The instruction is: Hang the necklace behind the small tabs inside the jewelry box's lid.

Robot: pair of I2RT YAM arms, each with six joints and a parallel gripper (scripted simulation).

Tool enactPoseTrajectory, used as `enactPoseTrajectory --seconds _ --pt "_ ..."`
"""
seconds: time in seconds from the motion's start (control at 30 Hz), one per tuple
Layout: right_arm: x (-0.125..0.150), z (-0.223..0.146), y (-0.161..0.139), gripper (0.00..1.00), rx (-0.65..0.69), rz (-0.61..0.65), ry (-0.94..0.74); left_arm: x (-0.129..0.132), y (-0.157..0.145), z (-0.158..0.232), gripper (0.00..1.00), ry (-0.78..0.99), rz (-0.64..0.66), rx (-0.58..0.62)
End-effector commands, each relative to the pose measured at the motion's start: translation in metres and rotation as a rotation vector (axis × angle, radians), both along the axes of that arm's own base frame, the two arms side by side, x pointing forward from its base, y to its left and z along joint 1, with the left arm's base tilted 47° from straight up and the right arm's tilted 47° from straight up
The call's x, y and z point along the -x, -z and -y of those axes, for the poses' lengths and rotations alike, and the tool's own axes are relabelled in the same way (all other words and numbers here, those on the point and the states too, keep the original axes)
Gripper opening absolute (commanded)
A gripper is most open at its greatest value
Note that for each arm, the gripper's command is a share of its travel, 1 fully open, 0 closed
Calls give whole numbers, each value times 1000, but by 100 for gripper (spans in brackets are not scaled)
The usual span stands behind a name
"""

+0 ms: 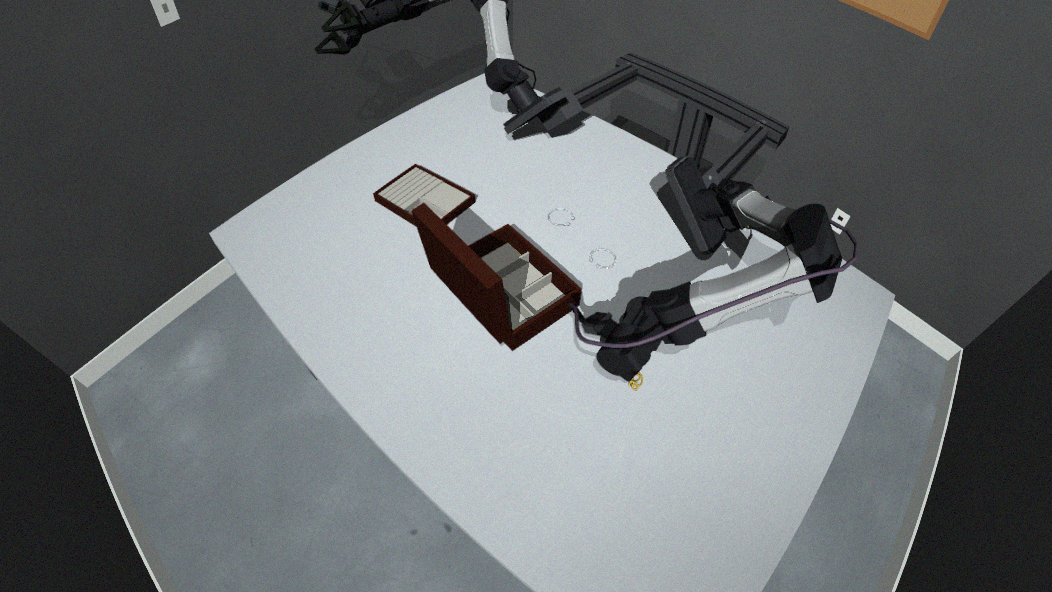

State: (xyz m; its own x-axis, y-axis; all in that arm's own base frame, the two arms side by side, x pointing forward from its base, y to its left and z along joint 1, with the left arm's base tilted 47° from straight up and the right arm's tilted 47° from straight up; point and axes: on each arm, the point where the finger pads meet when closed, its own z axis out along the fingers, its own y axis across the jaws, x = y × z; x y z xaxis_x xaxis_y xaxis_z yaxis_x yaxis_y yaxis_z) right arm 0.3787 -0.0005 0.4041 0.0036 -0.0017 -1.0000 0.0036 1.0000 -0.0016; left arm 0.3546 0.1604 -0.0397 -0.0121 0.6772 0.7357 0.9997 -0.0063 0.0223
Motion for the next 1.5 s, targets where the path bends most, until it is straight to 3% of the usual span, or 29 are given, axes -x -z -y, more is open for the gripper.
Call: enactPoseTrajectory --seconds 0.0,0.63,0.7,1.47 --pt "2 -1 -12 100 1 30 -5 4 8 -6 3 -13 -12 10" --pt "2 -1 -12 100 1 30 -5 4 8 -6 3 -13 -12 10" --pt "2 -1 -12 100 1 30 -5 -10 -13 10 3 17 29 0" --pt "2 -1 -12 100 1 30 -5 -8 -40 35 3 13 31 -11"
